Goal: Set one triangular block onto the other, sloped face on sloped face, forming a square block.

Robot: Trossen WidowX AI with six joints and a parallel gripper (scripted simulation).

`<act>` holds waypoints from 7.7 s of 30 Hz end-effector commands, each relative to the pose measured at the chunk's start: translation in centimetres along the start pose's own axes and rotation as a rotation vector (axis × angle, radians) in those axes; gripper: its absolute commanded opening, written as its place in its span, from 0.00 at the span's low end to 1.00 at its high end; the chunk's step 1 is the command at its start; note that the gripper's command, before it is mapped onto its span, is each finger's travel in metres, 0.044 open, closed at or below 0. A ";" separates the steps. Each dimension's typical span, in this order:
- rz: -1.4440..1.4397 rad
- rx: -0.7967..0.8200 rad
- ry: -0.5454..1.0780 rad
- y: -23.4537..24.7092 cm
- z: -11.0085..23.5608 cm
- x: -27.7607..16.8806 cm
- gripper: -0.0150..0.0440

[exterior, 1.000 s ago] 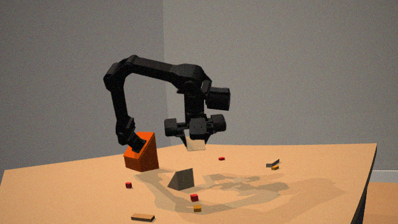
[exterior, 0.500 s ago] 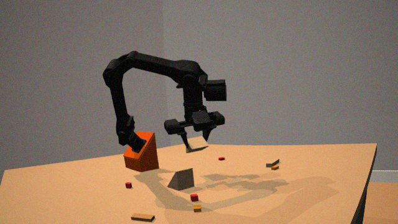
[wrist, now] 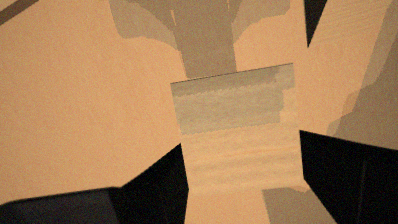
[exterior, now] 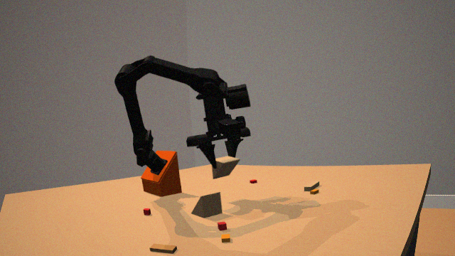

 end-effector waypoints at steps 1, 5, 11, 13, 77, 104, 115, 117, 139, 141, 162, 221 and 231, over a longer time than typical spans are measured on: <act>0.064 -0.042 -0.072 0.3 0.1 -0.9 0.25; 0.089 -0.059 -0.100 0.4 0.2 -1.3 0.25; 0.089 -0.058 -0.100 -1.0 1.1 -1.0 0.25; 0.090 -0.058 -0.100 -1.8 1.5 -0.9 0.25; 0.088 -0.079 -0.101 -12.8 -4.1 1.5 0.25; 0.086 -0.086 -0.102 -12.8 -4.2 1.5 0.25; 0.086 -0.086 -0.102 -12.8 -4.8 1.7 0.25; 0.086 -0.086 -0.102 -12.9 -4.9 1.8 0.25; 0.085 -0.087 -0.102 -13.1 -6.2 2.2 0.25; 0.085 -0.087 -0.102 -13.1 -6.3 2.2 0.25; 0.091 -0.084 -0.102 -13.1 -6.4 2.3 0.25; 0.089 -0.081 -0.102 -13.2 -6.5 2.3 1.00; 0.091 -0.072 -0.100 -12.2 3.3 1.5 1.00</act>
Point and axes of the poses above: the point midway between the two fingers, 35 mm back from their tips, its own z axis back along the fingers, its own y axis across the jaws, x = y × z, the point moved 9 cm from there along z, back along the fingers, and after that the axes turned 13 degrees about z, right-handed, at the moved point
